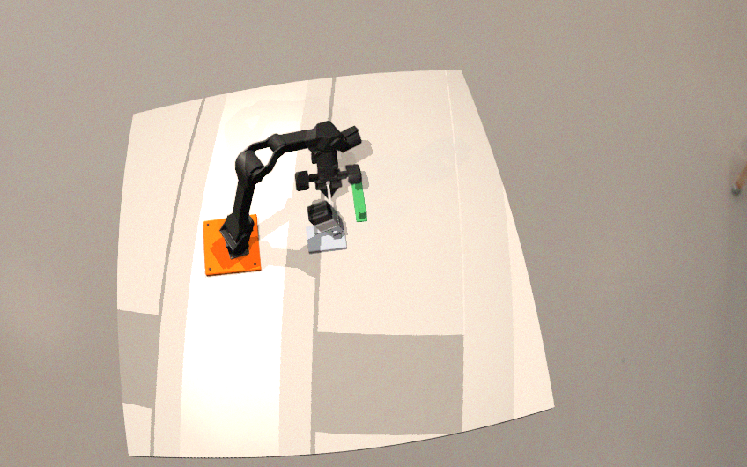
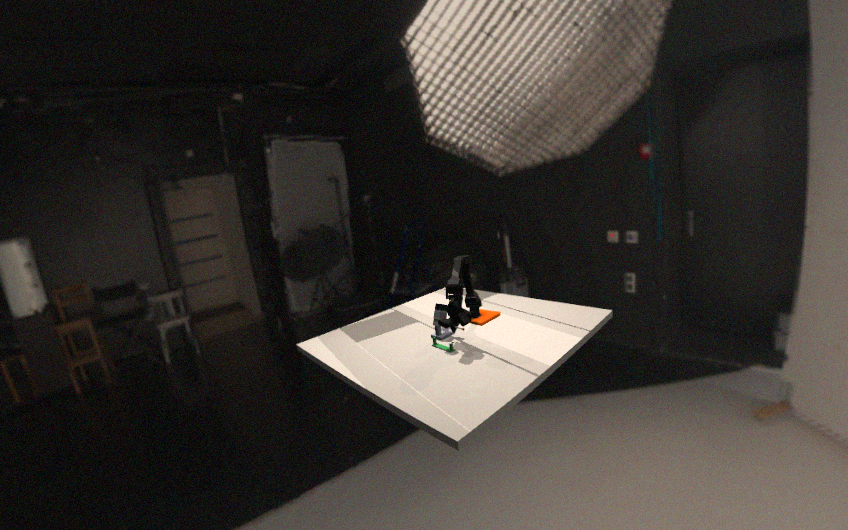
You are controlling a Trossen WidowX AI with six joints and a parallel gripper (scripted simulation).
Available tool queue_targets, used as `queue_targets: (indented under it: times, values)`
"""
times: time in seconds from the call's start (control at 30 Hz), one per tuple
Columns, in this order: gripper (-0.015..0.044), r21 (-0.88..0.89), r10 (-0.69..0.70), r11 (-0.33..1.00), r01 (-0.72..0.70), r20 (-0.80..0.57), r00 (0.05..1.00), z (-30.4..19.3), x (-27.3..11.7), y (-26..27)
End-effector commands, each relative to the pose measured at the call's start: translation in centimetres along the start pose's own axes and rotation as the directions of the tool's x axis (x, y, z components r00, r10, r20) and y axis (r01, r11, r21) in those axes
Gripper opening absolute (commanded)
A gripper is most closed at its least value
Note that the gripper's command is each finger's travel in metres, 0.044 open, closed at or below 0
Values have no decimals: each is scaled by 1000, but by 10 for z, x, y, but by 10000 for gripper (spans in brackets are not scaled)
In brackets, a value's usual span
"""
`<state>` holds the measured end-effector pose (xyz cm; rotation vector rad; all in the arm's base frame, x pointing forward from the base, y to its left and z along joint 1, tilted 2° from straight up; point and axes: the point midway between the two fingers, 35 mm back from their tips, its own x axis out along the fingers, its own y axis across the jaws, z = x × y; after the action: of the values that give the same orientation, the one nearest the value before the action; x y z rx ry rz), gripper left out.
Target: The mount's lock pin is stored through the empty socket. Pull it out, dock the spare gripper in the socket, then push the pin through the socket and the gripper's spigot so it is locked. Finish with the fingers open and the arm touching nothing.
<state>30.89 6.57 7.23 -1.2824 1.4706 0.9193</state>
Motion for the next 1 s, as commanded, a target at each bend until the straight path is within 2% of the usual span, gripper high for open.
queue_targets:
  times: [0.0,0.97]
  values:
    - [0,-5,0,1000,0,-2,1000,-3,3,1]
    - [0,-2,-12,1000,12,-1,1000,-19,7,3]
